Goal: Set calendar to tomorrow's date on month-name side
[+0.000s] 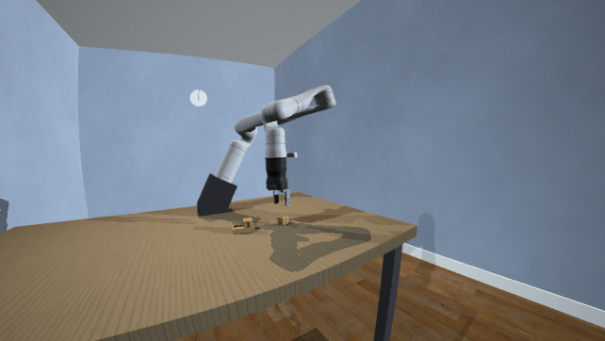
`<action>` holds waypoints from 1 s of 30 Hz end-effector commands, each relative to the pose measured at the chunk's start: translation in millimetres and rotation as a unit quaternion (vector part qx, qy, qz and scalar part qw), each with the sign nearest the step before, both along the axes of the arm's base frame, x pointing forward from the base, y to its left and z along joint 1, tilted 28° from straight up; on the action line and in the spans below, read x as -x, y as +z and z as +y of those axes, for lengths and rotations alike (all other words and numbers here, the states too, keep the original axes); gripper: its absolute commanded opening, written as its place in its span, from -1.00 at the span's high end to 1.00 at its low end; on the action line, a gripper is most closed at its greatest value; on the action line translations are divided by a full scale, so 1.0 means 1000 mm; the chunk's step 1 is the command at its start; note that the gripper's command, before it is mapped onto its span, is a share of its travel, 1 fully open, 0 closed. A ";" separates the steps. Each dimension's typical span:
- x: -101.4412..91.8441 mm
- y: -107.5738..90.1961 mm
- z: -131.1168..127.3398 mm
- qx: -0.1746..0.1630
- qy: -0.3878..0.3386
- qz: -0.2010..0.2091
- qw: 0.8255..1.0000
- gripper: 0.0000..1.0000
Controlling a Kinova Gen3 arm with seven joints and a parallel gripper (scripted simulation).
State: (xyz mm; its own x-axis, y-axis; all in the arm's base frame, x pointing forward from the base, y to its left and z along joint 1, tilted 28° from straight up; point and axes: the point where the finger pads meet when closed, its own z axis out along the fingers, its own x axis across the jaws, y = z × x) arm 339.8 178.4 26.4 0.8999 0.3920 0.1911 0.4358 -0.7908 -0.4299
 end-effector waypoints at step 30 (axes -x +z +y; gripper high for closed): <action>0.066 -0.017 -0.013 -0.009 0.130 0.036 0.991 -1.00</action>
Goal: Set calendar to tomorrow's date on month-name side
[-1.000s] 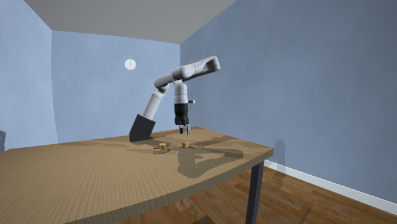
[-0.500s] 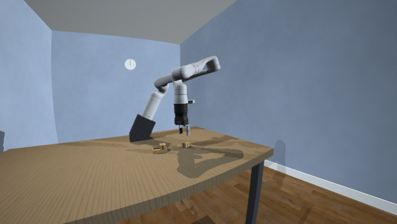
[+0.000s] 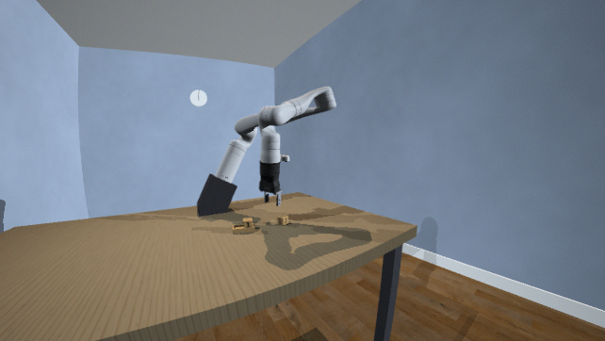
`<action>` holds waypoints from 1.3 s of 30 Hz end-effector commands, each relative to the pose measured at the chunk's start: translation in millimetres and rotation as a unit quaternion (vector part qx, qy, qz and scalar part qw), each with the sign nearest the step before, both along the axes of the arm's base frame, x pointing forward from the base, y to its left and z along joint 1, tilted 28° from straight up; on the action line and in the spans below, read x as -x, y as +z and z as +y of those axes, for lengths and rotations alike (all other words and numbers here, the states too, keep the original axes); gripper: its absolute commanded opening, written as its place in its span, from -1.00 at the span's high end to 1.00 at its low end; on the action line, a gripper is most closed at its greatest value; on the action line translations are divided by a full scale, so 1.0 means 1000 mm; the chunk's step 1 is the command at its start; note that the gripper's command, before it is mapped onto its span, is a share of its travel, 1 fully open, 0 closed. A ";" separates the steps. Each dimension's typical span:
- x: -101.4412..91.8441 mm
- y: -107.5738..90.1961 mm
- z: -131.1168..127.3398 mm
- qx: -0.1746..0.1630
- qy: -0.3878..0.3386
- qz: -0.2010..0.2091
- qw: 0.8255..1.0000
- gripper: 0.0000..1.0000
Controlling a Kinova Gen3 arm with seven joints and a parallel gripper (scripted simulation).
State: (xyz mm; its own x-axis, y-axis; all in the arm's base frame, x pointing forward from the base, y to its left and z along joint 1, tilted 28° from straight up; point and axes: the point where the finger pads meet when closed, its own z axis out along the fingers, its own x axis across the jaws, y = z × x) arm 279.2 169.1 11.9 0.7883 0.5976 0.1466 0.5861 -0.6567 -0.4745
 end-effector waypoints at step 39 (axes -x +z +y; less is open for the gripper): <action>0.092 -0.024 -0.066 -0.205 0.722 -0.232 0.619 -1.00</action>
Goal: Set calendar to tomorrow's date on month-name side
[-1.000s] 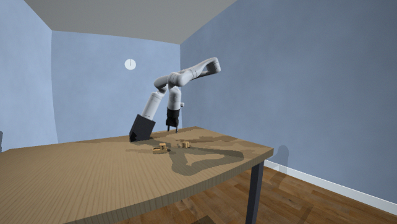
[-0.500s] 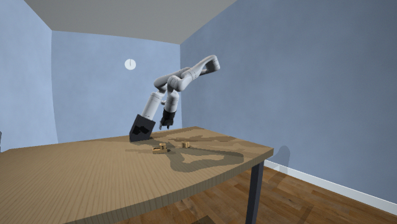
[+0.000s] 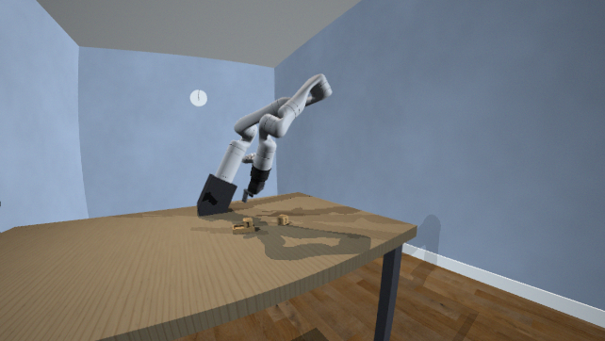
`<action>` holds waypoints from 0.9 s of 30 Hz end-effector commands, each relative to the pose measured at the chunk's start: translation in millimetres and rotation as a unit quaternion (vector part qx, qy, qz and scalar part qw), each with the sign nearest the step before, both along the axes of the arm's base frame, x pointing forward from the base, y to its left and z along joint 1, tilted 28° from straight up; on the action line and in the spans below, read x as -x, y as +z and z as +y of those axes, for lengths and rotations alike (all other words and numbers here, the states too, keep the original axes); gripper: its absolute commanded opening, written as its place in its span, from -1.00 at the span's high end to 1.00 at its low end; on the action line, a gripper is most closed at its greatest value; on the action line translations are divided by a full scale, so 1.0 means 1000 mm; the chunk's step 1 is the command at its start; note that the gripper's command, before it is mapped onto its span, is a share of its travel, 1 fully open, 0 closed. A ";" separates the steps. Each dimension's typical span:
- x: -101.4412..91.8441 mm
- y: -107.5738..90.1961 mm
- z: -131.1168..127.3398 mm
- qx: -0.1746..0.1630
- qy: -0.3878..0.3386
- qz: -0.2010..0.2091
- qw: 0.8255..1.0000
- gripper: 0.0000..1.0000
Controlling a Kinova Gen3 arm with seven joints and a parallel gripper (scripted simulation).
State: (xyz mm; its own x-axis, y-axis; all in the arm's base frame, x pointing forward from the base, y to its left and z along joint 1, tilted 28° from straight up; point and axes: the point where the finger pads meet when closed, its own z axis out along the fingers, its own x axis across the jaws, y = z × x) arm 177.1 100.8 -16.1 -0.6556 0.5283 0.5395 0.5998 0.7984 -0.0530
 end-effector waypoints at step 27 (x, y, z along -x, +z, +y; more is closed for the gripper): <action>-0.148 0.042 0.063 -0.194 0.397 -0.360 0.822 -1.00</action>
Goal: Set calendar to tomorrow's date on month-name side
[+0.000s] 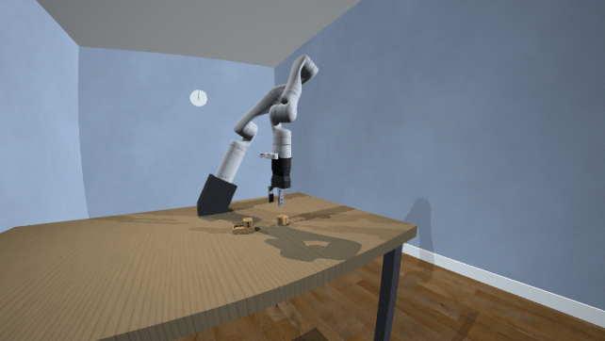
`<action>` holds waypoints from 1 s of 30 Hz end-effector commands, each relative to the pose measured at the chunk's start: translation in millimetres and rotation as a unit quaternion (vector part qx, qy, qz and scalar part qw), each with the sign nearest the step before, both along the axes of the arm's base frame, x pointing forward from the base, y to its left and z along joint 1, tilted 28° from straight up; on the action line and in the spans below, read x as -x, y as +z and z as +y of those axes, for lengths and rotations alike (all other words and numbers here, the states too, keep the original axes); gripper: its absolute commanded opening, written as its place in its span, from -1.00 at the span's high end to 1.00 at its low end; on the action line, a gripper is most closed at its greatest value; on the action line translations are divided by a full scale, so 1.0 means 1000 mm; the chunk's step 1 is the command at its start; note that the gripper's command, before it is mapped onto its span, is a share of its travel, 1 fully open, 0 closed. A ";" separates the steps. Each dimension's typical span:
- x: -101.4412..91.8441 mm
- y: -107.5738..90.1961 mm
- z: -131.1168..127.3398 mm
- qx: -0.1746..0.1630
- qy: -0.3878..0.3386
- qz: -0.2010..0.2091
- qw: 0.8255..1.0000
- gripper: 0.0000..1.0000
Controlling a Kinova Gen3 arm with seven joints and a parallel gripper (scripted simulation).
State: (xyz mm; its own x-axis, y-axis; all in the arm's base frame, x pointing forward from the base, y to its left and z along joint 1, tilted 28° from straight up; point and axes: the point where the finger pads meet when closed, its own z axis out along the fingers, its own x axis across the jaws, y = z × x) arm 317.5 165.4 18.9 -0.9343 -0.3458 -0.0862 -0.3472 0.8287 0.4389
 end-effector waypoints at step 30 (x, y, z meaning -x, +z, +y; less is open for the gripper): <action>-0.022 0.018 0.007 -0.019 0.030 -0.052 0.998 -0.80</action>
State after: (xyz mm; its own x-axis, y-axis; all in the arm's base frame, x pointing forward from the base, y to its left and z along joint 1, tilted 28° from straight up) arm 338.6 172.7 36.7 -0.8977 -0.3957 -0.1936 -0.4402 0.7887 0.4292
